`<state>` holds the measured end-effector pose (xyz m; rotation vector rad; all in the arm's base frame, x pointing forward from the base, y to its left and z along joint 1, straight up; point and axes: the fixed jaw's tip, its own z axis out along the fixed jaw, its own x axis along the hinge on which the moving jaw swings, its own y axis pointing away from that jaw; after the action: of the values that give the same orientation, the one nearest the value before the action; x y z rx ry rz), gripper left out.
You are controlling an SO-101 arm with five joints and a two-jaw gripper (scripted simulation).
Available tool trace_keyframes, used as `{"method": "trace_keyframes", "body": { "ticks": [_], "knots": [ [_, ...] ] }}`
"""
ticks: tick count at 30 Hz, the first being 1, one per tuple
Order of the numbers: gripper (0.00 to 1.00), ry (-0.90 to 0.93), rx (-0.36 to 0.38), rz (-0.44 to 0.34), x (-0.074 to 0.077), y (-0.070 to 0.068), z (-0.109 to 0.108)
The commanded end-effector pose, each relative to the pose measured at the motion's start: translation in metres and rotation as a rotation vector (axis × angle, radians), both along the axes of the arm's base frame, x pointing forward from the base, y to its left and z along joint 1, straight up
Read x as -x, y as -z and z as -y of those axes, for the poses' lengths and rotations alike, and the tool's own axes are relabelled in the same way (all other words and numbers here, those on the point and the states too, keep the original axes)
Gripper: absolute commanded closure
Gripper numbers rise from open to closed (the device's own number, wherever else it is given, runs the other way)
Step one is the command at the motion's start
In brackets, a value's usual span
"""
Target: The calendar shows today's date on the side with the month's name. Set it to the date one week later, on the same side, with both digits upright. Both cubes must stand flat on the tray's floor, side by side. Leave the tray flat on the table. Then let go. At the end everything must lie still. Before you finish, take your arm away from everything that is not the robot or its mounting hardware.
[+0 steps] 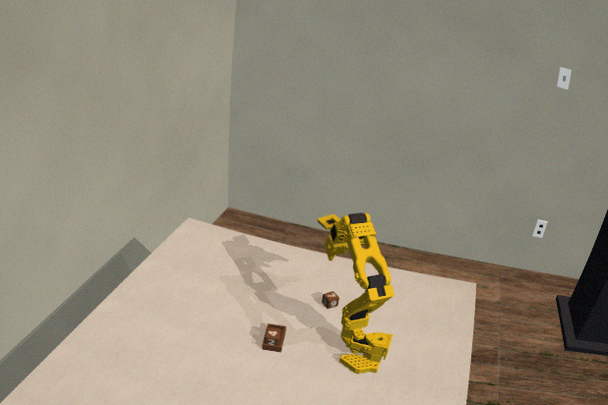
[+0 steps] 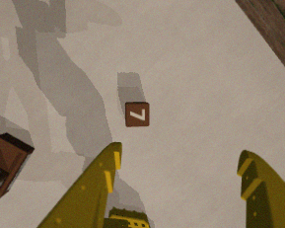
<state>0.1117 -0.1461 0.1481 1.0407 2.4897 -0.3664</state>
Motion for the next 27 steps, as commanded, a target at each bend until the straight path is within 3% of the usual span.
{"method": "trace_keyframes", "body": {
  "ticks": [1,12,27],
  "knots": [
    [0.65,0.004,0.048,0.03,0.001,-0.0105,0.0021],
    [0.65,-0.092,0.081,-0.018,0.0023,-0.0087,0.002],
    [0.65,-0.417,0.19,-0.182,0.0073,-0.0027,0.0022]
  ]
}}
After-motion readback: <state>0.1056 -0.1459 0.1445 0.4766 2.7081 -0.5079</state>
